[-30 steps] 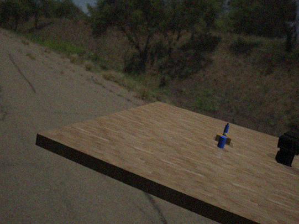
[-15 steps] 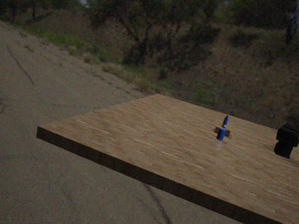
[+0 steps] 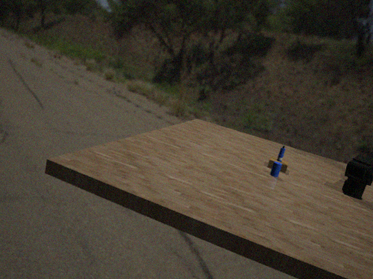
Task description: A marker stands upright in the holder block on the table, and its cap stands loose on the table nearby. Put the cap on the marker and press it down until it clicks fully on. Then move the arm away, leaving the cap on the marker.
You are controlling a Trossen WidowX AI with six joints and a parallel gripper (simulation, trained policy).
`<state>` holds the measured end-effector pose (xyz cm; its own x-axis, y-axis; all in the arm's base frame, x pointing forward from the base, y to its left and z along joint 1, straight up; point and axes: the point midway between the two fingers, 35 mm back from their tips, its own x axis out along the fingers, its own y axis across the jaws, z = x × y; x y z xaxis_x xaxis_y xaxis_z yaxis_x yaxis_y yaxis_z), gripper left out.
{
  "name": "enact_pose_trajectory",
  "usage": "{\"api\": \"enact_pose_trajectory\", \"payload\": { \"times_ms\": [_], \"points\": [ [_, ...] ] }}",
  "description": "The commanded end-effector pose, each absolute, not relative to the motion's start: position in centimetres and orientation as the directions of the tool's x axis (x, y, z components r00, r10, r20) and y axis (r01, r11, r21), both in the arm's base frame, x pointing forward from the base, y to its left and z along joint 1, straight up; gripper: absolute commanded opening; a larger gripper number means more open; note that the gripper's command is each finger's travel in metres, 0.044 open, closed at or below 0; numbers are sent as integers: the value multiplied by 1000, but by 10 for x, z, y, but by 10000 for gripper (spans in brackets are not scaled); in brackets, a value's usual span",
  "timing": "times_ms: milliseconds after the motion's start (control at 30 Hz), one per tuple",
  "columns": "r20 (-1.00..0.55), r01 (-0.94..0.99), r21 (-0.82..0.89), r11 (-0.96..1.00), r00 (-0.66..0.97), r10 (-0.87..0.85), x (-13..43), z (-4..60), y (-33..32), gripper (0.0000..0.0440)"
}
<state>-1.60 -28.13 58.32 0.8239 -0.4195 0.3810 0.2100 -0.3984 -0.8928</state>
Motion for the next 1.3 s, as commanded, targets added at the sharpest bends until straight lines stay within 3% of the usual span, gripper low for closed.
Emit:
{"api": "enact_pose_trajectory", "payload": {
  "times_ms": [0, 1267],
  "points": [
    [383, 197, -877, -438, 837, -392, -6, 587, -268, 302],
    [305, 78, -637, -767, 939, -158, 63, 585, -169, 309]
  ]
}}
